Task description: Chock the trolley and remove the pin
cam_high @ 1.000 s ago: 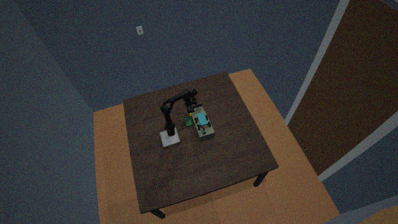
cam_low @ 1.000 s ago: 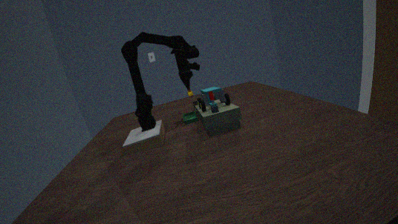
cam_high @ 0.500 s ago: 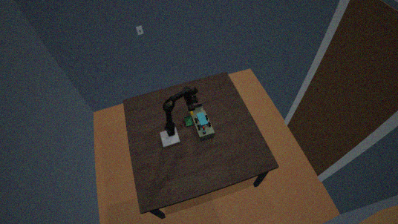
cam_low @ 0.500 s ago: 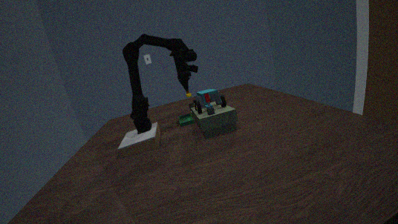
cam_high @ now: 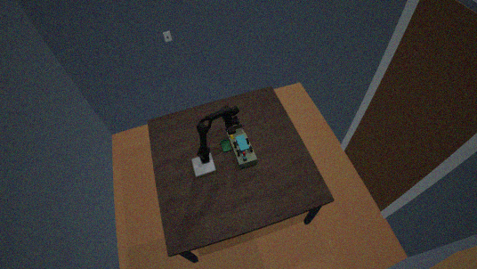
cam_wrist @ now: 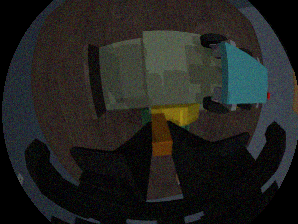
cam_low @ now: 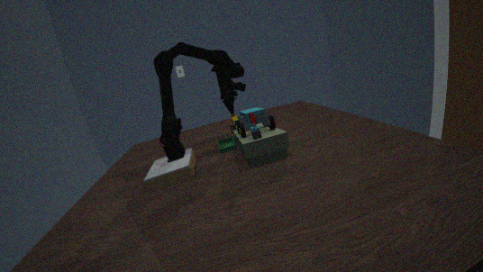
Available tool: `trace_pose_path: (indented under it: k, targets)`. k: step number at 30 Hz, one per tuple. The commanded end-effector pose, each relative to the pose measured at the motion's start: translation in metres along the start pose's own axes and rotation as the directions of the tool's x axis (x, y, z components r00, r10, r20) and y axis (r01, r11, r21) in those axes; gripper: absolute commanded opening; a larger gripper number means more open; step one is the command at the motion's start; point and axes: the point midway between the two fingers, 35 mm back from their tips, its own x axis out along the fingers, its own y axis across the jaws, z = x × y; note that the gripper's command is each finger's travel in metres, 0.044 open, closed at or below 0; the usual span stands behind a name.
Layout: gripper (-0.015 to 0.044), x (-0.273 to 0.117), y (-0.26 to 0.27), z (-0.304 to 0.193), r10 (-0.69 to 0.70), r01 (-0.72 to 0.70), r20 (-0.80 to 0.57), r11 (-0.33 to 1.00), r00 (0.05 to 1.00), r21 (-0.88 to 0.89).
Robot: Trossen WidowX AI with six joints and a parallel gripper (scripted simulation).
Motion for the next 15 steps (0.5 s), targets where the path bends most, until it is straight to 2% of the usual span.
trace_pose_path:
  k: [1, 15]
  targets:
    - [0.0000, 0.010, -0.001, 0.001, -0.005, 0.005, 0.002, 1.000, 1.000, -0.004]
    - [0.0000, 0.046, -0.002, 0.001, -0.005, 0.005, 0.002, 1.000, 1.000, -0.004]
